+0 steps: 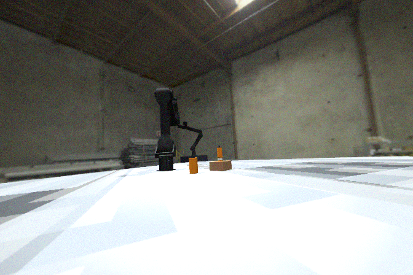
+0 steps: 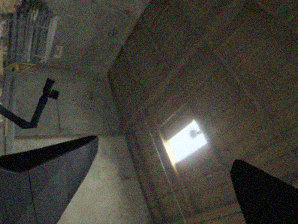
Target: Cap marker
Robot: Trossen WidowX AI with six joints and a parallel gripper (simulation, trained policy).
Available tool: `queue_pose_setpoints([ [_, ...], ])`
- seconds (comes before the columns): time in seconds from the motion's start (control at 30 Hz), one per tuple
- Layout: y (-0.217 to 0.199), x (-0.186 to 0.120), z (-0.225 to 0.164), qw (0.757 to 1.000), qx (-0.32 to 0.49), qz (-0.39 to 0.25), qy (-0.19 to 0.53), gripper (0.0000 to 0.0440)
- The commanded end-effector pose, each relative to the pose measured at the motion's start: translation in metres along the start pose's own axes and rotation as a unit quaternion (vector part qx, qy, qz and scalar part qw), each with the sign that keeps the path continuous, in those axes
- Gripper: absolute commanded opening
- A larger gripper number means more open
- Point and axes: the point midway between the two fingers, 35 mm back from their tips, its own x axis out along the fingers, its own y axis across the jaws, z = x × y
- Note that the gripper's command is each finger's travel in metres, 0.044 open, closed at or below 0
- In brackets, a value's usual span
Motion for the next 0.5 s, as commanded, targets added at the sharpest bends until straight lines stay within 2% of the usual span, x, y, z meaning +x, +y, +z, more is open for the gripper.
queue_pose_setpoints([
  [0.0, 0.0, 0.0, -0.001, 1.0, 0.001, 0.003, 0.001, 0.0374],
  [0.23, -0.004, 0.003, -0.013, 0.999, 0.002, 0.03, 0.013, 0.0212],
  [0.47, -0.007, 0.005, -0.021, 0.998, 0.01, 0.059, 0.019, 0.0231],
])
